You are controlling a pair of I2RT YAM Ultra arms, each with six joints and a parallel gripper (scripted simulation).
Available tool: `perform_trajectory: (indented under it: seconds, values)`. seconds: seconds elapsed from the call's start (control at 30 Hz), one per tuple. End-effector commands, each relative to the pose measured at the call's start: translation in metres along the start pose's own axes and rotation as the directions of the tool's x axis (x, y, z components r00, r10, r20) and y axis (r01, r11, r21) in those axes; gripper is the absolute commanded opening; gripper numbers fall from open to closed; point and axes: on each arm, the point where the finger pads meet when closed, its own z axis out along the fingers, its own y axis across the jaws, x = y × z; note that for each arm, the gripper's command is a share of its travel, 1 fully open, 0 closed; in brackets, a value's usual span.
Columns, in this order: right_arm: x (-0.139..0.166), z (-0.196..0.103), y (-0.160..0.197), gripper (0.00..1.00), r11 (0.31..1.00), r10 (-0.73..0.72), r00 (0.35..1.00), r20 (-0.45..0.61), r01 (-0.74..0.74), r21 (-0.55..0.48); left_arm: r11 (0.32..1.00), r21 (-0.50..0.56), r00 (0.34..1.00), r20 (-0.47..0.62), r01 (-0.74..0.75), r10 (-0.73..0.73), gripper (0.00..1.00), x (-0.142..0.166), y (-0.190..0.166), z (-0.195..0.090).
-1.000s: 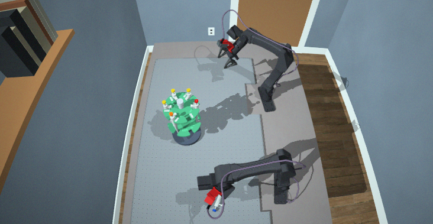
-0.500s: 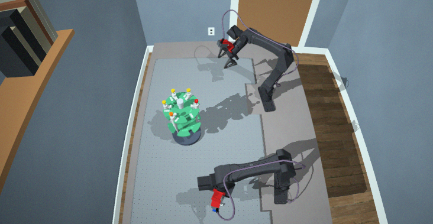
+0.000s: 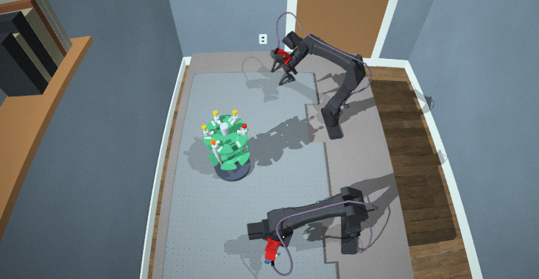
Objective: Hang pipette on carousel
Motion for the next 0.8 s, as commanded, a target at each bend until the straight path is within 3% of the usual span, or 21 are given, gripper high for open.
perform_trajectory:
  seconds: [0.0,0.43,0.6,0.77]
  values:
    - [-0.011,-0.006,-0.004,1.00,1.000,-0.022,0.999,0.037,0.022,0.015,1.000,0.013,1.000,0.023,0.013,-0.013,0.54,-0.009,-0.005,0.014]
    - [-0.011,-0.006,-0.004,1.00,1.000,-0.022,0.999,0.037,0.022,0.015,1.000,0.013,1.000,0.023,0.013,-0.013,0.54,-0.009,-0.006,0.043]
    - [-0.011,-0.006,-0.004,1.00,1.000,-0.022,0.999,0.037,0.022,0.015,0.997,0.071,0.998,0.055,0.011,-0.015,0.54,-0.015,-0.017,0.024]
    - [-0.011,-0.006,-0.004,1.00,1.000,-0.022,0.999,0.037,0.022,0.015,0.997,0.072,0.998,0.056,0.011,-0.015,0.54,-0.015,-0.017,0.024]
